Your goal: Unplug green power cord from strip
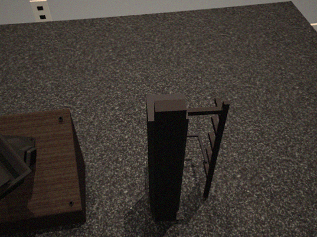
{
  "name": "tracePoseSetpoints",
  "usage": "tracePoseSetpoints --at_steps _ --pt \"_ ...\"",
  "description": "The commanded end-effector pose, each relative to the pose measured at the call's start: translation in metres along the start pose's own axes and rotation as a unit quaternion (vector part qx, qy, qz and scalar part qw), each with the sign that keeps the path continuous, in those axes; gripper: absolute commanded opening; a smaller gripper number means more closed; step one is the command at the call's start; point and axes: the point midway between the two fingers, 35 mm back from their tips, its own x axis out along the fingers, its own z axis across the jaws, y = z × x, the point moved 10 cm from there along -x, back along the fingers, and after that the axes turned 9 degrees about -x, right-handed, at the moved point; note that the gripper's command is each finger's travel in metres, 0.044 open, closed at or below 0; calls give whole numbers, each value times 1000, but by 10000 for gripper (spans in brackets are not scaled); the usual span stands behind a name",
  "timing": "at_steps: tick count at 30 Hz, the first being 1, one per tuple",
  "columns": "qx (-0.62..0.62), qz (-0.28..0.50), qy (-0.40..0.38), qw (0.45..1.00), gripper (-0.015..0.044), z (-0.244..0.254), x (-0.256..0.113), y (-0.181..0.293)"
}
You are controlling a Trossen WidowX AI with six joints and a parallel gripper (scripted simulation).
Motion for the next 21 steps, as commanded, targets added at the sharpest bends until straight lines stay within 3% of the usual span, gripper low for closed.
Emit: tracePoseSetpoints --at_steps 1,9,21 --pt "-2 0 0 1000 374 -1 0 0" --pt "-77 35 -14 996 164 -21 -36 3" --pt "-103 112 -42 987 160 5 -89 -1"
